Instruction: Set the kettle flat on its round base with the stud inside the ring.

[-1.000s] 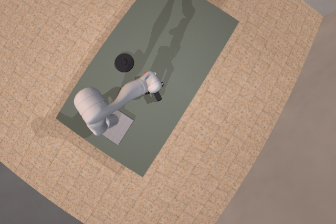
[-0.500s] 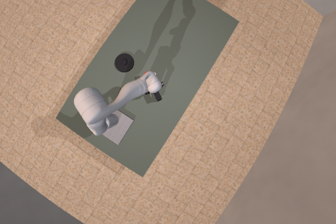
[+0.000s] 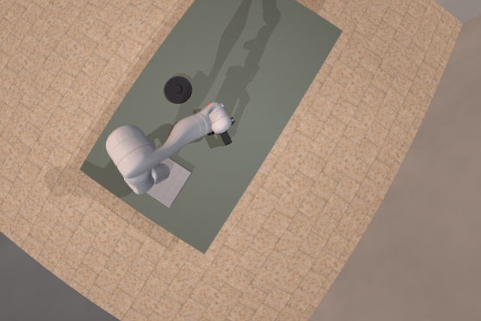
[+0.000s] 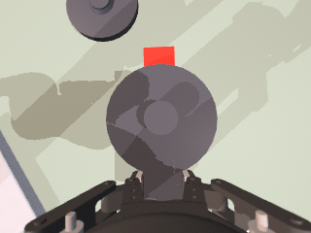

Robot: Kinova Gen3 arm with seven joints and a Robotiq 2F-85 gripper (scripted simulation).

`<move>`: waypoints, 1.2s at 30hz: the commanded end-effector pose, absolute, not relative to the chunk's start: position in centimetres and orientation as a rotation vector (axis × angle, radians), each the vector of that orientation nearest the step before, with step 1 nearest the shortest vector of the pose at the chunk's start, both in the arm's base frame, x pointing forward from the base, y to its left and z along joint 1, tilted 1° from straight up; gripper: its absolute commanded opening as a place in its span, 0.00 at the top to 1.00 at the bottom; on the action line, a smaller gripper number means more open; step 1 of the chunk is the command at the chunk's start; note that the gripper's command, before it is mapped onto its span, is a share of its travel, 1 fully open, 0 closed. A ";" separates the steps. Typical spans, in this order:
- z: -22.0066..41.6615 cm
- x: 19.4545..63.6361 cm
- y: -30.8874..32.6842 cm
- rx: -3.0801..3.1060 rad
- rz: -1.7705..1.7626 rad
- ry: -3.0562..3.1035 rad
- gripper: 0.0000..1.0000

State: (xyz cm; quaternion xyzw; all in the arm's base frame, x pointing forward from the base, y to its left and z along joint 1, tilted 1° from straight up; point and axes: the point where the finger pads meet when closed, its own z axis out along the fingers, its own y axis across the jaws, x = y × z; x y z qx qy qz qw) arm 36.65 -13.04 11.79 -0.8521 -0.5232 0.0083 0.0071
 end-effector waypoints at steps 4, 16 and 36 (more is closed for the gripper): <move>11.8 36.7 -13.0 -2.666 0.025 -1.637 1.00; 11.8 36.7 -13.0 -2.666 0.025 -1.637 1.00; 13.1 36.7 -13.0 -2.666 0.025 -1.637 1.00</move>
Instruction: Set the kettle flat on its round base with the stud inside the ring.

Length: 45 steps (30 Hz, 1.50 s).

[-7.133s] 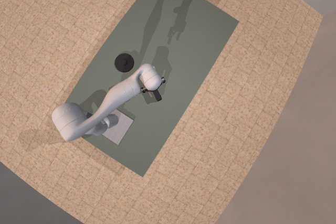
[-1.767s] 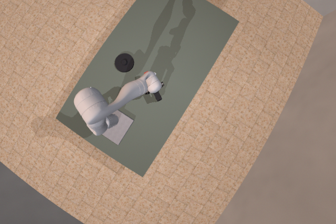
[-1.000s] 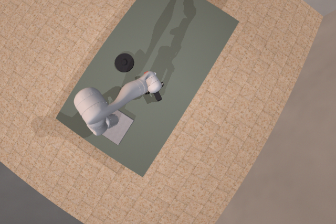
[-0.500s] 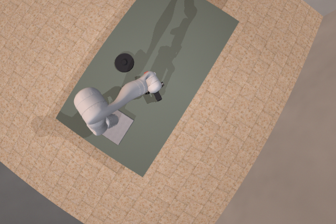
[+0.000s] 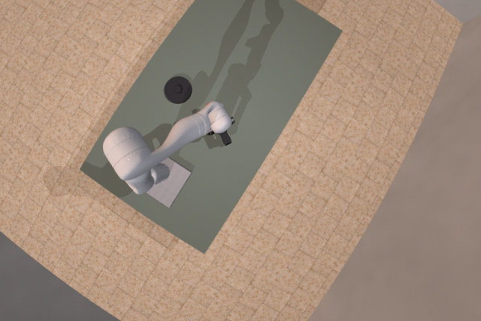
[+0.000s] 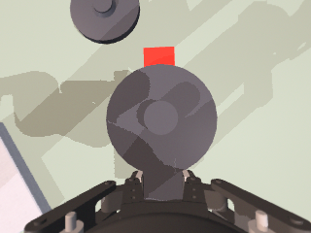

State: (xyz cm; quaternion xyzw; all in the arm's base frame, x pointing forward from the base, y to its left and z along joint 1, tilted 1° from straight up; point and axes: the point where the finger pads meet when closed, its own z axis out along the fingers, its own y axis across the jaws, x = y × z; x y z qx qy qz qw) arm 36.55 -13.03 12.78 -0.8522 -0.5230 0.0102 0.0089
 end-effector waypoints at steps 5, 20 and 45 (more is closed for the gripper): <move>14.0 36.7 -13.0 -2.666 0.025 -1.637 1.00; 16.0 36.8 -13.1 -2.666 0.025 -1.637 1.00; 16.5 36.8 -13.1 -2.666 0.025 -1.637 1.00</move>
